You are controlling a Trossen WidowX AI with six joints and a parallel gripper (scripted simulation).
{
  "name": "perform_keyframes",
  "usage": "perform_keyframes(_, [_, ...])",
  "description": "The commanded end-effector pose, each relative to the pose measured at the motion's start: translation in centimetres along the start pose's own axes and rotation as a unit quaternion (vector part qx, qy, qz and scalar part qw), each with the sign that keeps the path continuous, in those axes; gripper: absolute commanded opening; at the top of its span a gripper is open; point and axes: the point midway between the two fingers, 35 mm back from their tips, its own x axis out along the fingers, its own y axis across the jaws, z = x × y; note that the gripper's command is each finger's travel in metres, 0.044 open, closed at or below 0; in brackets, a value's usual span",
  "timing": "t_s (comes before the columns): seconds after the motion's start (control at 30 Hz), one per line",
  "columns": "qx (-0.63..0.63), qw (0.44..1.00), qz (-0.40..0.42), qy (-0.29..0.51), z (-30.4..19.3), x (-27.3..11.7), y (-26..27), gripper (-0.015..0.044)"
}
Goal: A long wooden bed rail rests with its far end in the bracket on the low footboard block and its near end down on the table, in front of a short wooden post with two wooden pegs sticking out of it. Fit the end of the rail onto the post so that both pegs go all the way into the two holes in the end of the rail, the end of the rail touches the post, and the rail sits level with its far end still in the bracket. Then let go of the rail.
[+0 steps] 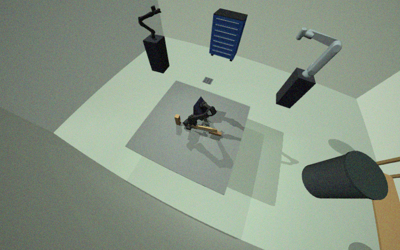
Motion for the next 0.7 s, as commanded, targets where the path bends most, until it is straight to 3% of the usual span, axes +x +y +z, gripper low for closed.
perform_keyframes(0.0, [0.005, 1.0, 0.001, -0.003, 0.12, 0.48, 0.36, 0.044])
perform_keyframes(0.47, [0.005, 1.0, 0.001, -0.003, 0.12, 0.48, 0.36, 0.0072])
perform_keyframes(0.67, [0.005, 1.0, 0.001, -0.003, 0.12, 0.48, 0.36, 0.0032])
